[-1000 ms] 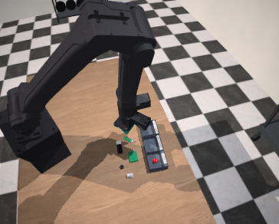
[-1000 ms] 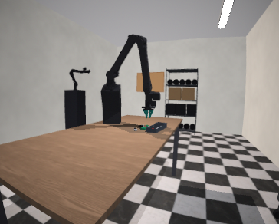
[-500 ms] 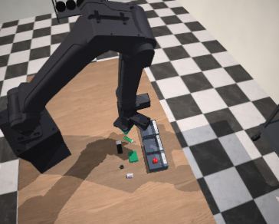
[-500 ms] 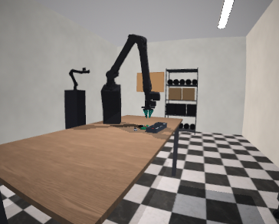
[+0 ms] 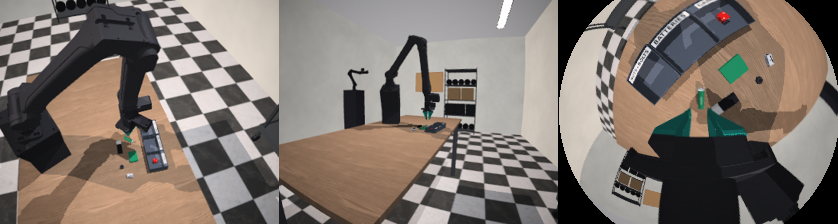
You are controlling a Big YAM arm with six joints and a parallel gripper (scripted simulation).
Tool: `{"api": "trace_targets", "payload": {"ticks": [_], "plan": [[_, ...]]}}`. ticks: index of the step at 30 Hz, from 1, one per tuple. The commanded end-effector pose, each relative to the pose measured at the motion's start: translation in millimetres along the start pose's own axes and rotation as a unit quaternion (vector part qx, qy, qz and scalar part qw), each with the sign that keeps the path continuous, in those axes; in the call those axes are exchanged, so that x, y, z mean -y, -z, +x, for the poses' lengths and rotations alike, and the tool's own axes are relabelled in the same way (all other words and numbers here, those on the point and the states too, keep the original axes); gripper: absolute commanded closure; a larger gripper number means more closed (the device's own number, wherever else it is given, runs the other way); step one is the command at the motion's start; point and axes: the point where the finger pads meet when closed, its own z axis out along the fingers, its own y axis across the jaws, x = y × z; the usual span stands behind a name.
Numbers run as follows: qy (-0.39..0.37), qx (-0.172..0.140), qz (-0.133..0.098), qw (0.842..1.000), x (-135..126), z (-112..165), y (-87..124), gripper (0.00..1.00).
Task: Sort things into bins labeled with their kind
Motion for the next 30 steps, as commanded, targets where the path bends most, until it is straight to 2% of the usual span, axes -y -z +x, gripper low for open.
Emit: {"api": "trace_targets", "payload": {"ticks": [1, 4, 12, 25, 30], "plan": [[0.003, -0.003, 0.004, 1.000, 4.4, 2.1, -20.5, 0.73], [0.003, -0.003, 0.004, 1.000, 4.9, 2.7, -24.5, 0.73], [0.003, -0.003, 0.004, 1.000, 2.9, 1.2, -55.3, 0.73], [0.003, -0.003, 0.005, 1.000, 3.9, 1.9, -67.6, 0.73], [0.008, -0.005, 0.005, 1.000, 3.8, 8.9, -65.4, 0.73]]}}
